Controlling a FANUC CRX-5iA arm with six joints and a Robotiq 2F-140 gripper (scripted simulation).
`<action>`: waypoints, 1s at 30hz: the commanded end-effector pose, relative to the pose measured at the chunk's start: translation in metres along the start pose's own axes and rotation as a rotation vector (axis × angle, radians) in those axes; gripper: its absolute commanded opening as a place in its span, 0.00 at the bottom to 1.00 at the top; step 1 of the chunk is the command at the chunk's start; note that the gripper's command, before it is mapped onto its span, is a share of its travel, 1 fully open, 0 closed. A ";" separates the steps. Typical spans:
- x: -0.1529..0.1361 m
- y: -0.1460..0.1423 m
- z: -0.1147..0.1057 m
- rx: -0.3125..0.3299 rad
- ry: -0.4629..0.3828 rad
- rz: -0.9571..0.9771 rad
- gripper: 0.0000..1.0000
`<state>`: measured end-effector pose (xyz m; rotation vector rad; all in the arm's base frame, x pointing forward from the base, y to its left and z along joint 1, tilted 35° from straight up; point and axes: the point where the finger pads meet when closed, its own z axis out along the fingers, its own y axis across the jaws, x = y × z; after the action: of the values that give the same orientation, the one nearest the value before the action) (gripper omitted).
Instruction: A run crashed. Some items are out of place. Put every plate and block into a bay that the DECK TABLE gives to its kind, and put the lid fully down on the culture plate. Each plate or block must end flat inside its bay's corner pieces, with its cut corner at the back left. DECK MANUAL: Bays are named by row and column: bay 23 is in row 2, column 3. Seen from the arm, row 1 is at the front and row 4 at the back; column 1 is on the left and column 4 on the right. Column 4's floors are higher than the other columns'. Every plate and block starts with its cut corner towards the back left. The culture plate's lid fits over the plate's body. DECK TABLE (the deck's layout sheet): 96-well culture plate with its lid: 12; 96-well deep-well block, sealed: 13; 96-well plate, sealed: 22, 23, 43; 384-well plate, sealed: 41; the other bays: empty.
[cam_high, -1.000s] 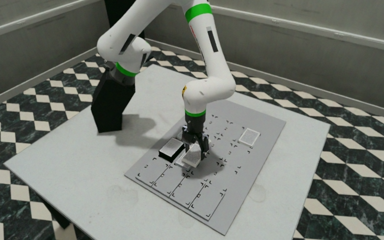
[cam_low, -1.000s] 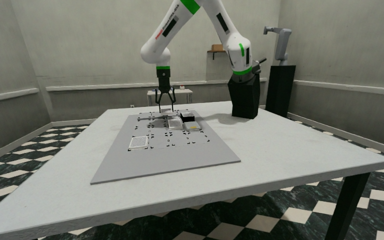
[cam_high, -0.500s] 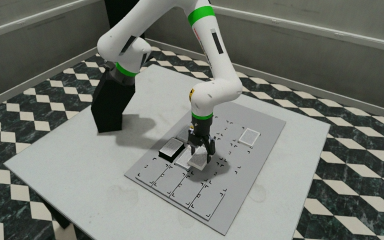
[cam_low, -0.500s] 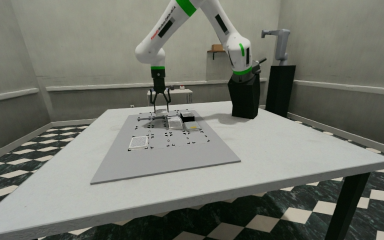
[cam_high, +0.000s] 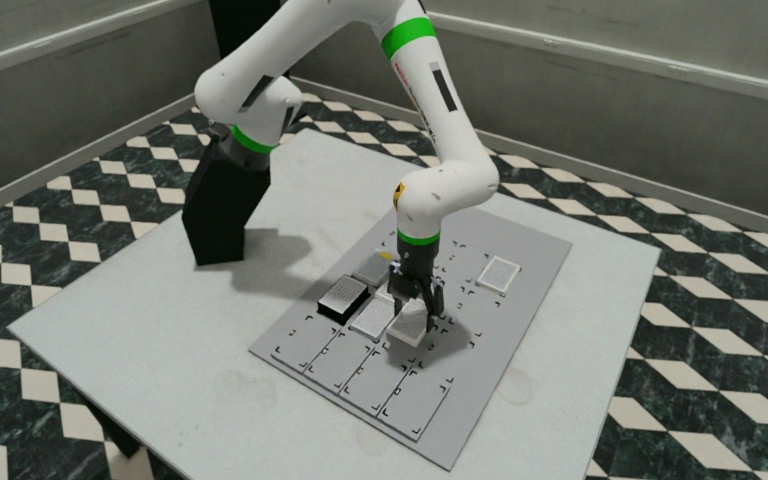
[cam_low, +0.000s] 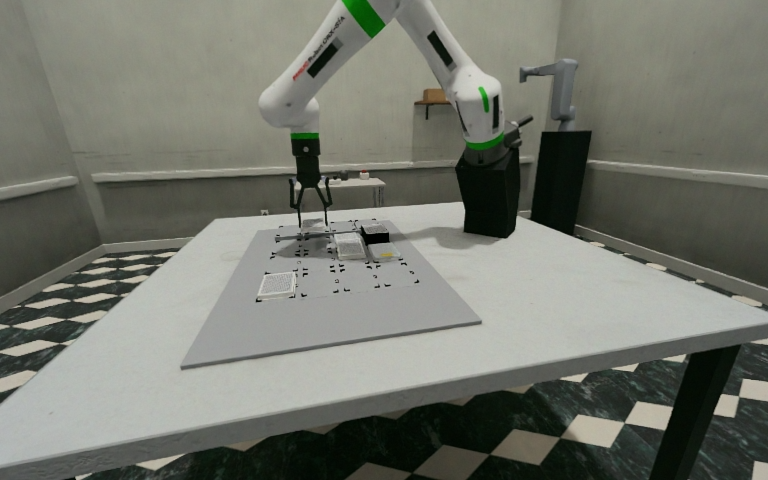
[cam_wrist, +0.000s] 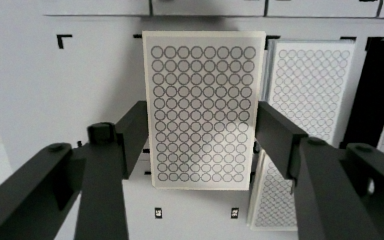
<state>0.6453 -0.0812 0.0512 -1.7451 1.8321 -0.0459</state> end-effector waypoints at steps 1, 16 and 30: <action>0.000 -0.012 -0.001 0.001 0.001 0.000 0.10; -0.001 -0.047 -0.001 0.001 0.001 0.000 0.10; -0.001 -0.079 -0.001 0.001 0.001 0.000 0.10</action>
<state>0.7081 -0.0892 0.0811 -1.7451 1.8323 -0.0459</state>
